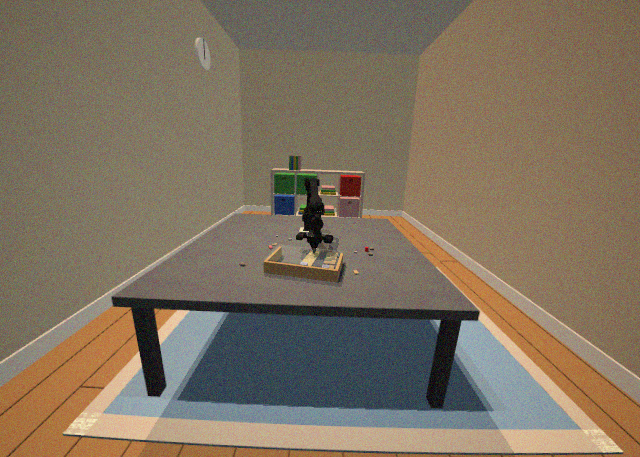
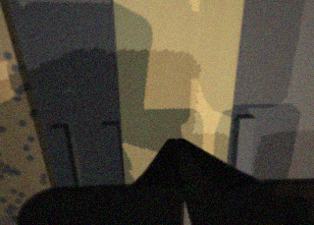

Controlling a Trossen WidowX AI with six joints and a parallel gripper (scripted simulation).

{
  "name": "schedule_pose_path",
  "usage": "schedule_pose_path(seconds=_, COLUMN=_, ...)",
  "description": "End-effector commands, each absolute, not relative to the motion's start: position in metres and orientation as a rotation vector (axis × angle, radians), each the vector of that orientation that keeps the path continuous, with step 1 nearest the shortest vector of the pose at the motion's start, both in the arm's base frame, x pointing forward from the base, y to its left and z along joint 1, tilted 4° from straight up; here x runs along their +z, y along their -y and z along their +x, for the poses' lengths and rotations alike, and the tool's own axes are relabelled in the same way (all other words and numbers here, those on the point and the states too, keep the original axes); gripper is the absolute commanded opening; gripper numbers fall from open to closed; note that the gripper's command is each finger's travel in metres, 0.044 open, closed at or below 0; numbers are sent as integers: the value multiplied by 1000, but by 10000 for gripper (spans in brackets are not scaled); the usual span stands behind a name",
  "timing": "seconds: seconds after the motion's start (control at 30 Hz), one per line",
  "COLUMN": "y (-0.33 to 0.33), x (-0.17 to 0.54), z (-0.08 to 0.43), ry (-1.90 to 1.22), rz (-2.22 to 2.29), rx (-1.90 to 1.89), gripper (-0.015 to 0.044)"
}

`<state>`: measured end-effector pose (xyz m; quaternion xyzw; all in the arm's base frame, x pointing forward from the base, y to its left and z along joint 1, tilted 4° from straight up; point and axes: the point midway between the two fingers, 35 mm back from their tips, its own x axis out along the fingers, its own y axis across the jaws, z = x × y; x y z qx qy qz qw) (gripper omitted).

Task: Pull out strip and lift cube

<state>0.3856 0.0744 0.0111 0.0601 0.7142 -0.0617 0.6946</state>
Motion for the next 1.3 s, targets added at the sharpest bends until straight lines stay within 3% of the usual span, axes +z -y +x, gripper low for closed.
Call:
schedule_pose_path(seconds=0.0, y=-74, x=9, z=387, ry=-1590, rz=134, rx=-142, gripper=0)
schedule_pose_path(seconds=1.27, y=-81, x=7, z=339, ry=-1595, rz=134, rx=-142, gripper=0)
